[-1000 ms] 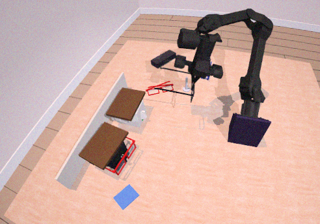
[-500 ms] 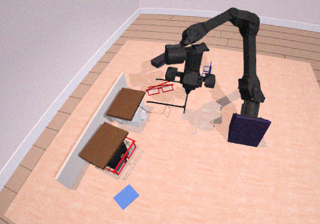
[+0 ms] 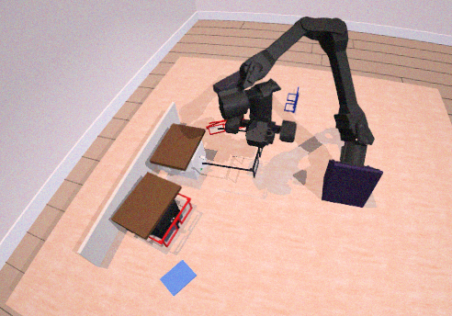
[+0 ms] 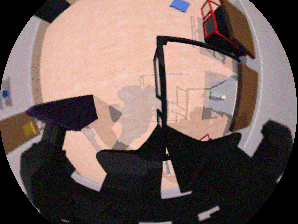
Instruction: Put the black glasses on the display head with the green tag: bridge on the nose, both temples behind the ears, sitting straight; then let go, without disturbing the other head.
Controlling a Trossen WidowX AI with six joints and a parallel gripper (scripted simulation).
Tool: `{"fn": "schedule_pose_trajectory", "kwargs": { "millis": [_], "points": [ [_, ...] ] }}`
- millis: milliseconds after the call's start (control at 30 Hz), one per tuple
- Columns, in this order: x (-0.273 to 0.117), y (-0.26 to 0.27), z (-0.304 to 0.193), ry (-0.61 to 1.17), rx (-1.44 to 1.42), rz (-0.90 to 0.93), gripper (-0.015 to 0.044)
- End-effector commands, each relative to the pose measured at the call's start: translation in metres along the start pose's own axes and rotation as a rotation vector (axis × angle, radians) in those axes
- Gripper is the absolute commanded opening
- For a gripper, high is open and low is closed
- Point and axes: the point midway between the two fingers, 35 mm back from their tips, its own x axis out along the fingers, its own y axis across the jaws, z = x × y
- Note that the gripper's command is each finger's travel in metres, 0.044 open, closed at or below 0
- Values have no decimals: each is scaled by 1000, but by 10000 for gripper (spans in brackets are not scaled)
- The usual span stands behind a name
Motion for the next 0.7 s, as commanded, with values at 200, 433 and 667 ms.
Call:
{"fn": "schedule_pose_trajectory", "kwargs": {
  "millis": [200, 433, 667],
  "points": [
    [6, -4, 2, 1, 18, -59, 0],
    [15, -4, 4, 1, 19, -78, 0],
    [23, -3, 4, 1, 19, -44, 0]
  ]
}}
